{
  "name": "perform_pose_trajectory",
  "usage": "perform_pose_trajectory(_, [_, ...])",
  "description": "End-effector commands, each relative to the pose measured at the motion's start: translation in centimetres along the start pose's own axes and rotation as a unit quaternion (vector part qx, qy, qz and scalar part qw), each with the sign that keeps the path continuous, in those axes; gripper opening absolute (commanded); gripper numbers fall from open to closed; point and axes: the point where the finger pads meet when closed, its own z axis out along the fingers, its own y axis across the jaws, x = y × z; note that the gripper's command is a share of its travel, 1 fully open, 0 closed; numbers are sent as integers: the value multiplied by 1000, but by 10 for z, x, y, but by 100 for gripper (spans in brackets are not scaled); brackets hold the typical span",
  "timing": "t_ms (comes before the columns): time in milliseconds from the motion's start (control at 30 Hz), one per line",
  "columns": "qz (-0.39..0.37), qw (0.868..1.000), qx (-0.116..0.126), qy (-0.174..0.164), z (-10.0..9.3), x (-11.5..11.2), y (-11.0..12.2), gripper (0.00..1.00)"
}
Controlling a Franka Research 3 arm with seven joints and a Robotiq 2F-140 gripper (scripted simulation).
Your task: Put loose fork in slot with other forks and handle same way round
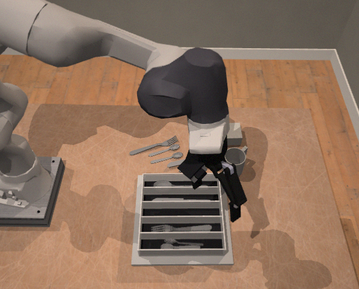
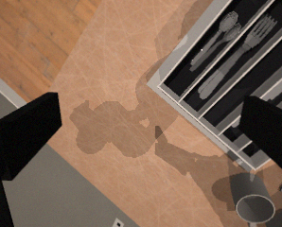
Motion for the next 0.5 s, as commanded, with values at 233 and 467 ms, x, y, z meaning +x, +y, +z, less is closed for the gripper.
perform_pose_trajectory(233, [139,989,-41,-6,12,19,68,100])
perform_pose_trajectory(467, [196,978,-70,0,21,35,112,100])
